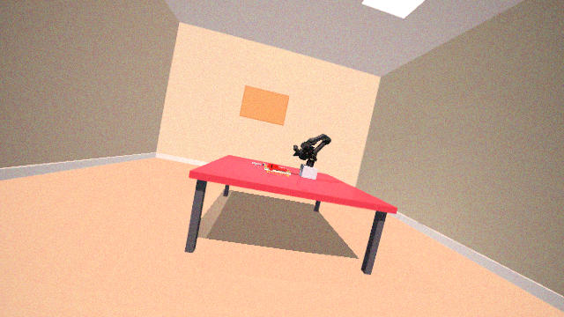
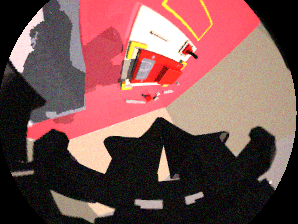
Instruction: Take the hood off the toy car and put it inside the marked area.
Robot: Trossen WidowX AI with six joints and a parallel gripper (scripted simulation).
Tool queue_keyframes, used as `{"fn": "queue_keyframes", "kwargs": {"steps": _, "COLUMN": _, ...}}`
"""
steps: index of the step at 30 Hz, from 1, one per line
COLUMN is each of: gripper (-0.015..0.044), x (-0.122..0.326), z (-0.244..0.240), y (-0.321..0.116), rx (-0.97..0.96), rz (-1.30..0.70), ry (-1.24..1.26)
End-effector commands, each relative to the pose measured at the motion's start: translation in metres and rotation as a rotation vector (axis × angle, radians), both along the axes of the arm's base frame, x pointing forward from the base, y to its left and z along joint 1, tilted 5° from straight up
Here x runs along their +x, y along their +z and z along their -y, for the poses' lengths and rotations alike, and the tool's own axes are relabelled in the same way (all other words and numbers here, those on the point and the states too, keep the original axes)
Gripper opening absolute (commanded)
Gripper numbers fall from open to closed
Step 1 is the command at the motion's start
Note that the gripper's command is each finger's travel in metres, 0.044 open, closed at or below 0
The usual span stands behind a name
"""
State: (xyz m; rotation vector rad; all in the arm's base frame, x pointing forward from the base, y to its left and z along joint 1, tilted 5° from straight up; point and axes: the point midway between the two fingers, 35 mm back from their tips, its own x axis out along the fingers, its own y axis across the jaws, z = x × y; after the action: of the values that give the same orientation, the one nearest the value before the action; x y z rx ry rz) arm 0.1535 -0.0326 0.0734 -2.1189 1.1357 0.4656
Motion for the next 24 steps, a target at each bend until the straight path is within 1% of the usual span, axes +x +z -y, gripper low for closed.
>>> {"fn": "queue_keyframes", "kwargs": {"steps": 1, "gripper": 0.0026, "x": 0.000, "z": 0.000, "y": 0.000, "rx": 0.005, "rz": 0.005, "ry": -0.009}}
{"fn": "queue_keyframes", "kwargs": {"steps": 4, "gripper": 0.0105, "x": 0.006, "z": 0.002, "y": 0.000, "rx": 0.072, "rz": 0.046, "ry": -0.118}}
{"fn": "queue_keyframes", "kwargs": {"steps": 17, "gripper": 0.0440, "x": 0.056, "z": -0.012, "y": 0.002, "rx": 0.458, "rz": 0.037, "ry": -0.650}}
{"fn": "queue_keyframes", "kwargs": {"steps": 24, "gripper": 0.0440, "x": 0.095, "z": -0.008, "y": -0.008, "rx": 0.651, "rz": 0.058, "ry": -0.970}}
